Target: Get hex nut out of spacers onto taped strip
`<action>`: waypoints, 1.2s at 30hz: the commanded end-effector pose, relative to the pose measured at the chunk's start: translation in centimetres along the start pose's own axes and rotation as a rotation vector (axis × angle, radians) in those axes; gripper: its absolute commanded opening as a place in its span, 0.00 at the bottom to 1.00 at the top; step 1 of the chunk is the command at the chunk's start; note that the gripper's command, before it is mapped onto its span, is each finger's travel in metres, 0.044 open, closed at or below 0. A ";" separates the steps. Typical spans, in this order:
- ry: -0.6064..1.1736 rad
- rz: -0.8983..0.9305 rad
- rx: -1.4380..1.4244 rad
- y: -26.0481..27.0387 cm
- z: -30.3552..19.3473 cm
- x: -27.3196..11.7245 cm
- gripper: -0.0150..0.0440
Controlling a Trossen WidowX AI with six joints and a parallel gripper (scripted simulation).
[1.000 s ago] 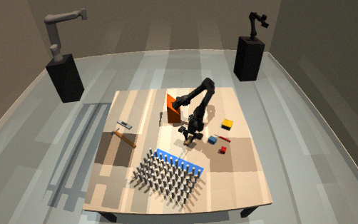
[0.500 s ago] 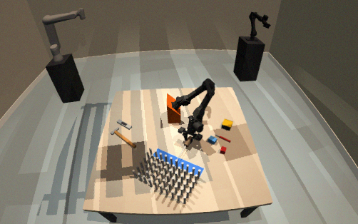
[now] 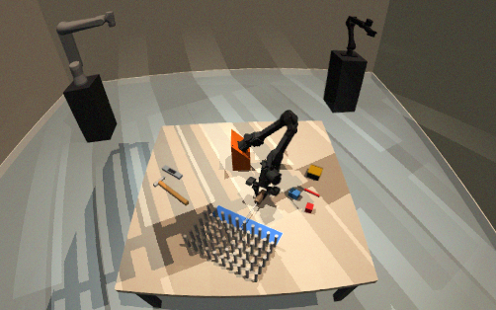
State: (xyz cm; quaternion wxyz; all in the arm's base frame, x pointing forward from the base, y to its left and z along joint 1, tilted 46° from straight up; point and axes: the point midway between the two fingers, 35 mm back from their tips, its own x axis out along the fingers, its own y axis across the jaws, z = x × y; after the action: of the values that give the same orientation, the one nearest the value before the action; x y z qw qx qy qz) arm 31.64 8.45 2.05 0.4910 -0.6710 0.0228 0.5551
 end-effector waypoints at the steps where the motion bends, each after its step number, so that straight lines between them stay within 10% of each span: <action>1: 0.006 -0.008 -0.007 -0.3 -0.5 0.0 0.25; 36: 0.007 -0.008 -0.009 -0.4 -2.5 0.7 0.25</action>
State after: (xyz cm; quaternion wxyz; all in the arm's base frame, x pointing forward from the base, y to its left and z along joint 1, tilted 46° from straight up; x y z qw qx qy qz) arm 33.54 7.53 1.33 0.4898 -0.6723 0.0225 0.5546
